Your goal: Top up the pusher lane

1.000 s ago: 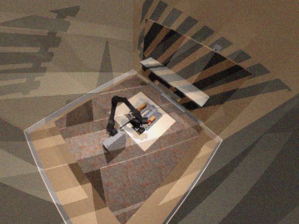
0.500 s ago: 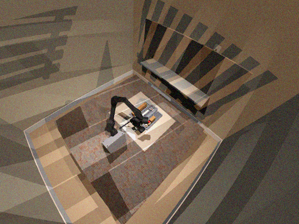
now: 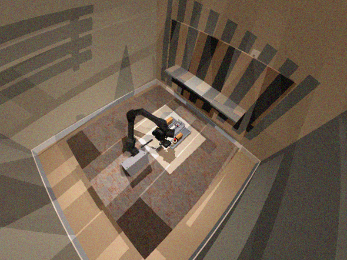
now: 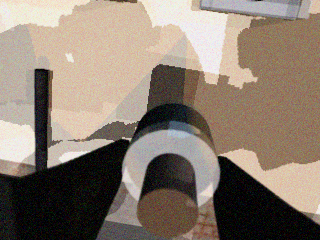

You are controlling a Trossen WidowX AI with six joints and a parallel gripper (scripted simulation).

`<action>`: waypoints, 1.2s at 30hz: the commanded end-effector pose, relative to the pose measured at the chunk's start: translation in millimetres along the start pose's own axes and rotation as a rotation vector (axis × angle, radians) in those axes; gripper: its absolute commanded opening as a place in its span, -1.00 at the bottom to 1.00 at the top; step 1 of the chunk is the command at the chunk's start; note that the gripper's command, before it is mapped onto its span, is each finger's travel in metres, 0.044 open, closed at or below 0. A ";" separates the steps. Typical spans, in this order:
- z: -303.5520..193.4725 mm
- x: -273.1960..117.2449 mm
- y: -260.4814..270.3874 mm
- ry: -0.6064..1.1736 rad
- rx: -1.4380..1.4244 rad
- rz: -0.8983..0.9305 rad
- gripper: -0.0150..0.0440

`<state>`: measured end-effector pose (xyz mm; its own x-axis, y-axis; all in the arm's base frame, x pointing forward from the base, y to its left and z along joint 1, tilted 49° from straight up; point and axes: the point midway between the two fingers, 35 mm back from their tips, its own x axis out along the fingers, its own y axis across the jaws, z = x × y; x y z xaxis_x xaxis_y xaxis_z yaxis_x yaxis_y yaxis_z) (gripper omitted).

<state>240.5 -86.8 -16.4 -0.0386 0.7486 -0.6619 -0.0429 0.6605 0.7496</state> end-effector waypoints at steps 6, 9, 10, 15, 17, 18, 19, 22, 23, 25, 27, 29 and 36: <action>13.9 7.5 17.0 0.002 -0.048 -0.018 -0.49; 19.0 11.9 23.4 0.001 -0.054 -0.020 -0.49; 21.6 14.2 27.0 0.001 -0.054 -0.020 -0.49; 34.5 27.3 47.8 0.000 -0.051 -0.015 -0.49; 38.9 32.7 56.5 0.001 -0.050 -0.011 -0.49; 41.0 35.5 61.0 0.001 -0.049 -0.009 -0.49; 42.9 38.3 65.5 0.001 -0.049 -0.006 -0.49; 47.9 46.2 78.5 0.003 -0.049 0.002 -0.49; 48.6 47.5 80.7 0.003 -0.049 0.004 -0.49; 48.9 48.0 81.5 0.004 -0.049 0.005 -0.49; 48.9 48.8 81.5 0.004 -0.049 0.005 -0.49; 49.0 52.3 81.4 0.004 -0.049 0.005 -0.49; 48.7 72.0 81.8 0.003 -0.049 0.006 -0.49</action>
<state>283.7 17.1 2.0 -0.0425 0.7489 -0.6614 -0.0943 0.6560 0.7488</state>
